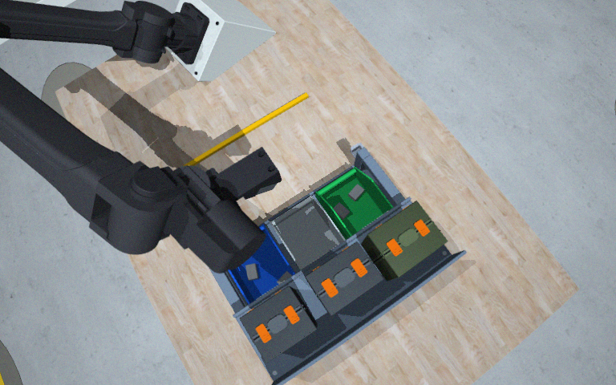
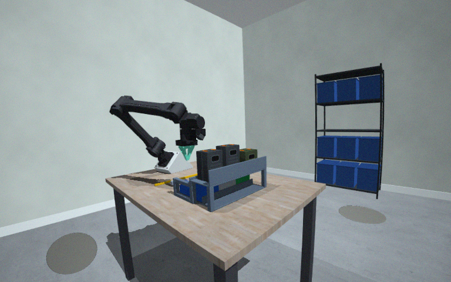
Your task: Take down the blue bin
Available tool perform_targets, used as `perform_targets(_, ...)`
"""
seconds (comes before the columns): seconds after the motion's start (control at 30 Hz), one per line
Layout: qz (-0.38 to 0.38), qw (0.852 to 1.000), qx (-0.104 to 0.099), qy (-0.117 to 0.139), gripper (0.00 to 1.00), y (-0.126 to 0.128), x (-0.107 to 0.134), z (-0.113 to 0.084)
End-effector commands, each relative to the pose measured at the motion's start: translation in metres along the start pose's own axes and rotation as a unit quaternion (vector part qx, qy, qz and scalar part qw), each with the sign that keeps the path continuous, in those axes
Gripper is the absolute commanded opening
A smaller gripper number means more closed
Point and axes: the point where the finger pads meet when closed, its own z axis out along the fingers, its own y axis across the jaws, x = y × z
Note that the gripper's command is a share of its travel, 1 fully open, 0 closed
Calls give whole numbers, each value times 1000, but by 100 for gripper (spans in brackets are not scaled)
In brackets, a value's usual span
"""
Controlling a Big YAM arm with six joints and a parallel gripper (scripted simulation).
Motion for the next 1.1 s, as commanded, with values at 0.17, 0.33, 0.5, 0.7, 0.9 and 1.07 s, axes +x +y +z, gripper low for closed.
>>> perform_targets(0.17,7,1000,8,-1,0,-13,13,-9)
perform_targets(0.33,-3,1000,-7,3,0,0,2,40)
perform_targets(0.5,11,999,34,-3,90,-18,9,15)
perform_targets(0.7,11,999,34,-4,90,-18,9,15)
perform_targets(0.9,4,1000,20,-2,90,-15,3,27)
perform_targets(1.07,4,1000,20,-2,90,-15,3,27)
